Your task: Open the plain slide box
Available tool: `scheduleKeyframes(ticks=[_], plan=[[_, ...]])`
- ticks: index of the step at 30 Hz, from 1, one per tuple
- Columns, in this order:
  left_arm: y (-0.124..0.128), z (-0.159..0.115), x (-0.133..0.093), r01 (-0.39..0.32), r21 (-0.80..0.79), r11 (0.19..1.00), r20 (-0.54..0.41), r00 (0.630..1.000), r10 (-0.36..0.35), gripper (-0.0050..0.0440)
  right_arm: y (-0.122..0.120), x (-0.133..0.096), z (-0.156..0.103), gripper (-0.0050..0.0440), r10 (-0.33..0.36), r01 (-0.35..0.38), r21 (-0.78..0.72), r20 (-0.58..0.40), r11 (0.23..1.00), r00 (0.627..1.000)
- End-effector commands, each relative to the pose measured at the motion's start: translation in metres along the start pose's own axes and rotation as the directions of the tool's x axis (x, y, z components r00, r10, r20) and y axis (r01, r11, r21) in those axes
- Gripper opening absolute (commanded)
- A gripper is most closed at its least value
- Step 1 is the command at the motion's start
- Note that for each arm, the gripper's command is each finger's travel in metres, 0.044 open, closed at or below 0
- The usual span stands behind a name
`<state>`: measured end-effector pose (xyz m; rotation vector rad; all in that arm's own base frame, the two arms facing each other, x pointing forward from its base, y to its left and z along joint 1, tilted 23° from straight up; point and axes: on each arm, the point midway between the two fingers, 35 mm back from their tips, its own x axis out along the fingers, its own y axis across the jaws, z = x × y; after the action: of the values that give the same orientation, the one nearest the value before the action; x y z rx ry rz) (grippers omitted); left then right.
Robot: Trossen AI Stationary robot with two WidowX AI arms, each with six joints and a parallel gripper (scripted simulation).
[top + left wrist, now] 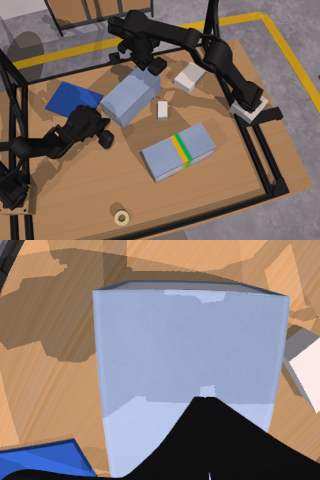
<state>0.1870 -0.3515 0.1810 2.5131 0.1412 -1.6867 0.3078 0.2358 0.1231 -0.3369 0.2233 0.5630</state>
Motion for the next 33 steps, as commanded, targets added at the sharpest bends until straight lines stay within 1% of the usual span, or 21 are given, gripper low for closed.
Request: scheduleKeyframes(ticks=[1, 4, 7, 10, 21, 33], plan=[[0.000, 0.000, 0.000, 0.000, 0.000, 1.000, 0.000, 1.000, 0.000, 0.0000, 0.002, 0.012, -0.017, 0.0000, 0.013, -0.013, -0.004, 0.023, 1.000, 1.000], [0.000, 0.000, 0.000, 0.000, 0.000, 1.000, 0.000, 1.000, 0.000, 0.0000, 0.003, 0.012, -0.018, 0.0000, 0.020, -0.020, -0.009, 0.034, 1.000, 0.999], [0.000, 0.000, 0.000, 0.000, 0.000, 1.000, 0.000, 1.000, 0.000, 0.0000, 0.006, 0.014, -0.020, 0.0000, 0.039, -0.037, -0.026, 0.076, 0.999, 0.996], [0.000, 0.000, 0.000, 0.000, 0.000, 1.000, 0.000, 1.000, 0.000, 0.0000, 0.008, 0.015, -0.022, 0.0000, 0.049, -0.046, -0.034, 0.091, 0.998, 0.995], [0.000, 0.000, 0.000, 0.000, 0.000, 1.000, 0.000, 1.000, 0.000, 0.0000, 0.008, 0.015, -0.023, 0.0000, 0.049, -0.046, -0.035, 0.092, 0.998, 0.995], [0.001, 0.000, 0.011, 0.005, -0.002, 1.000, -0.004, 1.000, -0.005, 0.0000, 0.008, 0.015, -0.023, 0.0000, 0.049, -0.046, -0.035, 0.092, 0.998, 0.995]])
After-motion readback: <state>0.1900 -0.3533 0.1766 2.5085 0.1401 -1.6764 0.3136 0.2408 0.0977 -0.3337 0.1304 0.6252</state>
